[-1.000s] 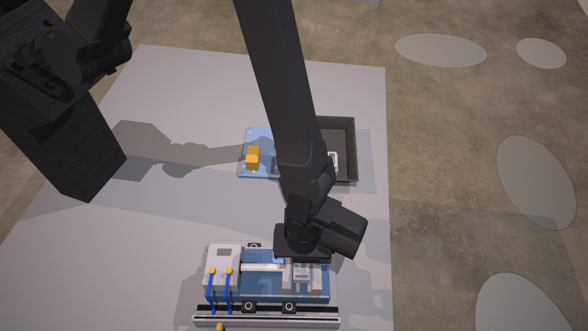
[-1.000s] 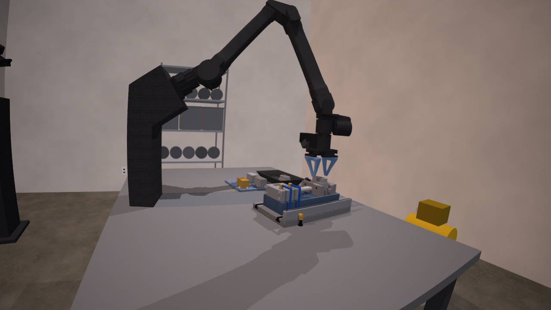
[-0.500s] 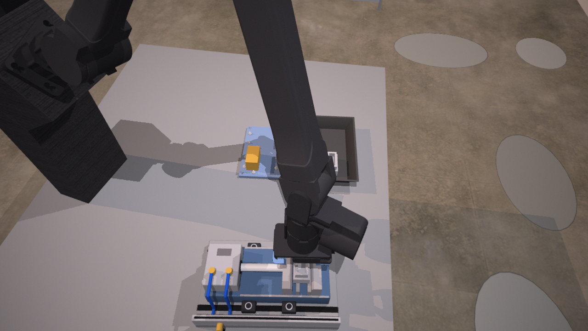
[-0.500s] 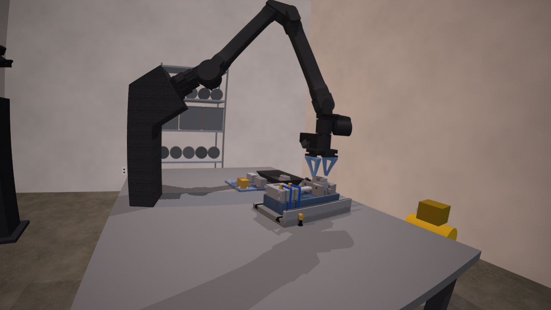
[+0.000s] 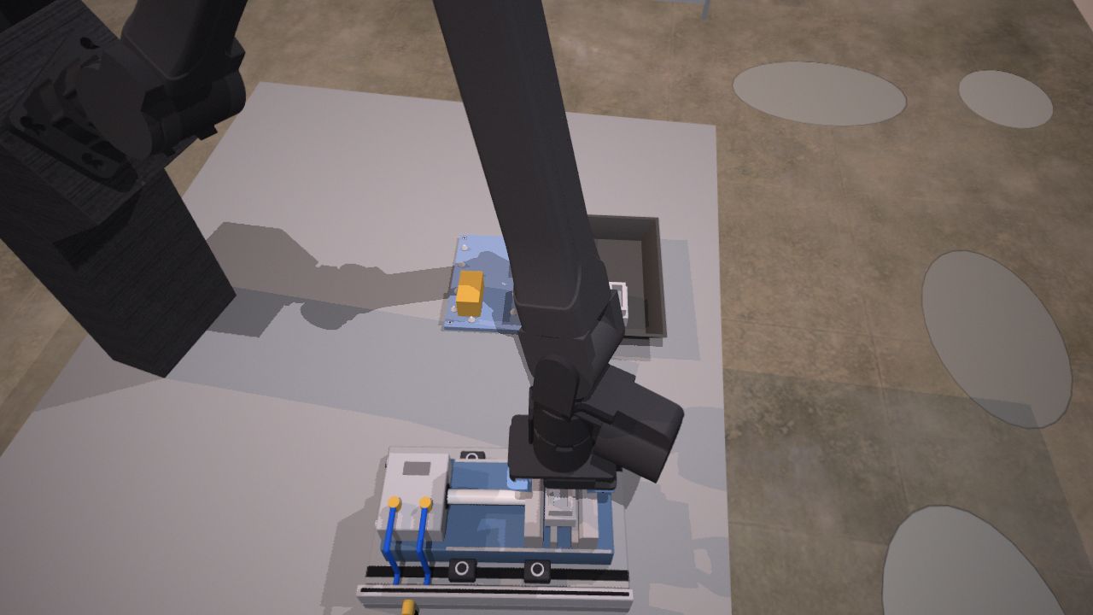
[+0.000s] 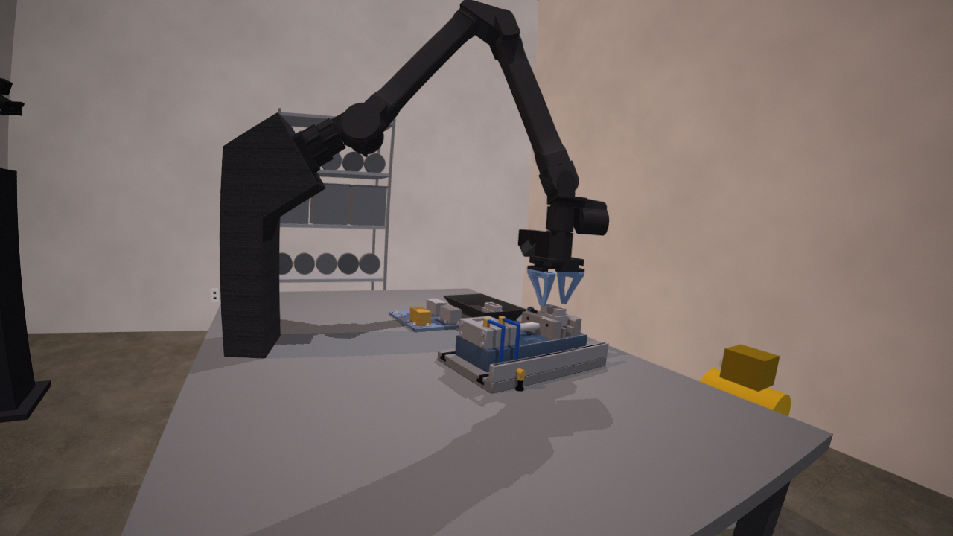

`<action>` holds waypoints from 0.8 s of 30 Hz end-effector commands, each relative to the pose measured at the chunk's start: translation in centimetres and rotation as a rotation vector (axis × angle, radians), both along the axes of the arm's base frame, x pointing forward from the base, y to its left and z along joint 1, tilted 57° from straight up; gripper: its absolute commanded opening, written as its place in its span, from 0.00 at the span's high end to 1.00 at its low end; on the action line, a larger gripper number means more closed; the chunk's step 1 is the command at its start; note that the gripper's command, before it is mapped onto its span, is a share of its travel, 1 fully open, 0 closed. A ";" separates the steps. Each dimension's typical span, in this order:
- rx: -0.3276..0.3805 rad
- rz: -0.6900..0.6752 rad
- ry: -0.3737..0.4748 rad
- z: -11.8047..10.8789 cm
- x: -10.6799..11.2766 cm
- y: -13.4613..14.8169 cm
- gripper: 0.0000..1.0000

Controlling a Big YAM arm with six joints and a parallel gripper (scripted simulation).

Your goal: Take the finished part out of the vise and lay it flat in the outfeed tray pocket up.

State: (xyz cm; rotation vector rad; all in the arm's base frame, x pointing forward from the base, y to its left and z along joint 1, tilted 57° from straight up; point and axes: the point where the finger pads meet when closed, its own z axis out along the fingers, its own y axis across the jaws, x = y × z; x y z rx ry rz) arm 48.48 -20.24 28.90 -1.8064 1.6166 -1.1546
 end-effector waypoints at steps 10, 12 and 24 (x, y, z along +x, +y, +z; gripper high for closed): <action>-0.011 0.006 -0.043 2.0 0.6 0.5 0.36; -0.010 0.007 -0.043 2.1 0.6 0.5 0.36; -0.005 0.005 -0.032 1.9 0.7 0.5 0.36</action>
